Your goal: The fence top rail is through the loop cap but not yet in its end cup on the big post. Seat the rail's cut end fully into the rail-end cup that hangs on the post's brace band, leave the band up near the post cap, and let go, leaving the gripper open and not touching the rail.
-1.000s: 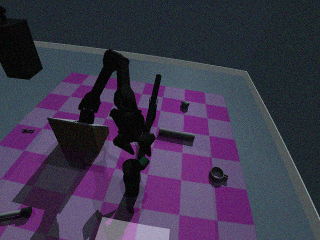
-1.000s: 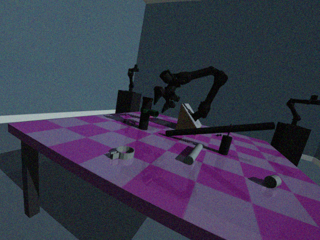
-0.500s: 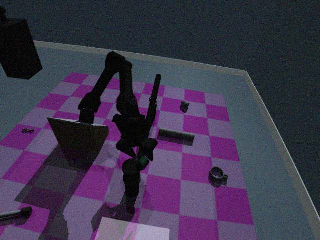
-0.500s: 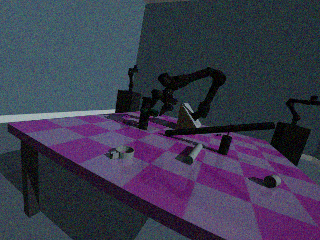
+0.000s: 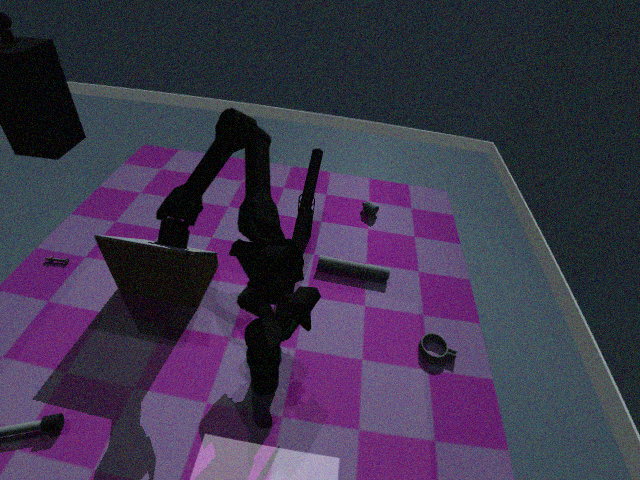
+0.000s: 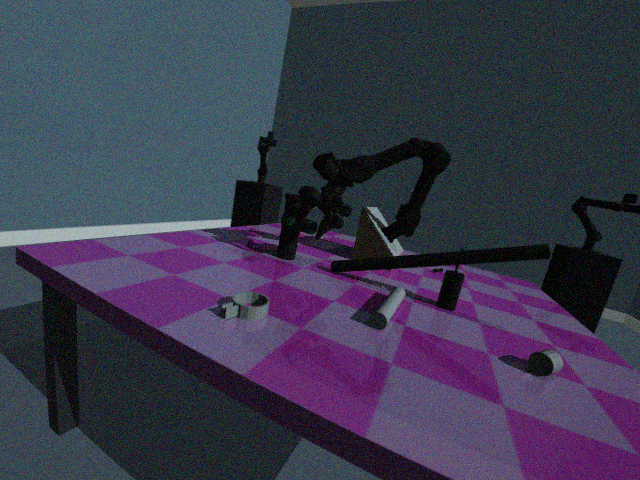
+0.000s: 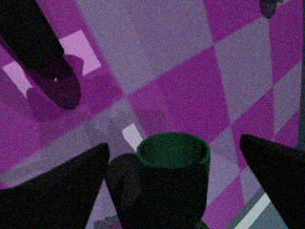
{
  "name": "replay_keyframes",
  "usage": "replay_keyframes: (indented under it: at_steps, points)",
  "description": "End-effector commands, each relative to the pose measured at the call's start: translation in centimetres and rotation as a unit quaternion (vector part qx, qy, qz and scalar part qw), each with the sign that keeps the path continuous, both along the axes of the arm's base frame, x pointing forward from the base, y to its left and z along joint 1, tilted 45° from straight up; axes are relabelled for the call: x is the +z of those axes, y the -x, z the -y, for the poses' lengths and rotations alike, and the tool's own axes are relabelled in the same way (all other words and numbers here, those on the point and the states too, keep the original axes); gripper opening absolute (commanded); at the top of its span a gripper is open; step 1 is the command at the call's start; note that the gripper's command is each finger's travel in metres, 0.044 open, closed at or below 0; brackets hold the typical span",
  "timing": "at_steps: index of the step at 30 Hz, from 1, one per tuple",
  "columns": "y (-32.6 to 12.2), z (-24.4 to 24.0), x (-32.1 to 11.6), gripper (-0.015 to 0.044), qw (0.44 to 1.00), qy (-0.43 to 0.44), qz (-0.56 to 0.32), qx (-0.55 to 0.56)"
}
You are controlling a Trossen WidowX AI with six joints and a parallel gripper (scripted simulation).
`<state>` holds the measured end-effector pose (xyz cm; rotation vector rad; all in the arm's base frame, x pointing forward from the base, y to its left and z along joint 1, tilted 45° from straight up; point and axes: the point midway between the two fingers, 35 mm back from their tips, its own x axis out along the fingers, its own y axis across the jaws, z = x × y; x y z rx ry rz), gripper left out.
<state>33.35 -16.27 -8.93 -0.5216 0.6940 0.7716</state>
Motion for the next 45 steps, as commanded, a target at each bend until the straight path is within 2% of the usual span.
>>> replay_keyframes:
  at_steps: [1,9,22,24,27,45]
  points:
    - [-0.2,-0.3,-0.6,0.044,1.0,-0.001,-0.003,-0.001]
    - [-0.7,-1.0,-1.4,0.044,1.0,-0.002,-0.003,-0.001]
    - [-0.8,-1.0,-1.4,0.0099,1.0,-0.002,-0.003,-0.001]
    - [-0.8,-1.0,-1.4,0.0085,1.0,-0.002,-0.003,-0.001]
    - [-0.6,-1.0,-1.4,0.0007,1.0,-0.001,0.004,0.005]
    - [0.6,-1.3,-1.2,0.0,0.997,0.004,0.05,0.053]
